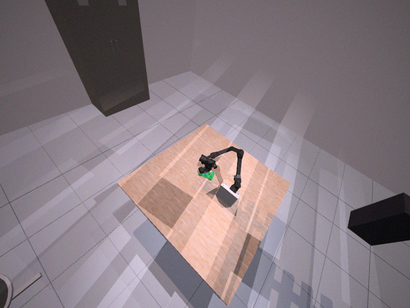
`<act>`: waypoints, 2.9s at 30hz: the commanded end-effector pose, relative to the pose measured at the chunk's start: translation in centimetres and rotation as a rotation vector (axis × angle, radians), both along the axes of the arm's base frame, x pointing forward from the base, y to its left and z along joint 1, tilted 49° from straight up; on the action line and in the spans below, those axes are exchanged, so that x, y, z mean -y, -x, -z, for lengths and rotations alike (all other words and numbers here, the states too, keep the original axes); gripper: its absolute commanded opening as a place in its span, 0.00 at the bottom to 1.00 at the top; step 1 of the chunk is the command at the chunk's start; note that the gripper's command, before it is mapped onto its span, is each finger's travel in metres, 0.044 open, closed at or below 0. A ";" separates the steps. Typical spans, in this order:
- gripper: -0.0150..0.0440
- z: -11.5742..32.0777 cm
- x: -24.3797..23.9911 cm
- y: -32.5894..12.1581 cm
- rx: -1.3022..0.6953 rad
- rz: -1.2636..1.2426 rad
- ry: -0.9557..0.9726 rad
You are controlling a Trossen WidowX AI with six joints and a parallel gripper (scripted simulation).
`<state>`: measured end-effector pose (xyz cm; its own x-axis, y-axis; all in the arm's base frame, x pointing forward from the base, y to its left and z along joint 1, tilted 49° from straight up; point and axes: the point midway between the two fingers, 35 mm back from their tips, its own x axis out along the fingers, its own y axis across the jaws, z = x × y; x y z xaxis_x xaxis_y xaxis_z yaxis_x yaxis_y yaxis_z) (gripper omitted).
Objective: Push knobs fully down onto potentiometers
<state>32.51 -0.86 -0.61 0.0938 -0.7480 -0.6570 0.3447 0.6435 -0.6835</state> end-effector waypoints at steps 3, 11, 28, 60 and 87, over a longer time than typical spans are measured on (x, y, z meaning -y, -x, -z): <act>0.25 0.7 1.2 -0.2 0.004 0.032 0.004; 0.25 0.8 1.2 -0.2 0.004 0.032 0.004; 0.25 0.8 1.3 -0.2 0.004 0.032 0.004; 0.25 0.9 1.4 -0.2 0.004 0.032 0.004; 0.25 -0.3 0.0 -0.1 0.004 0.032 0.002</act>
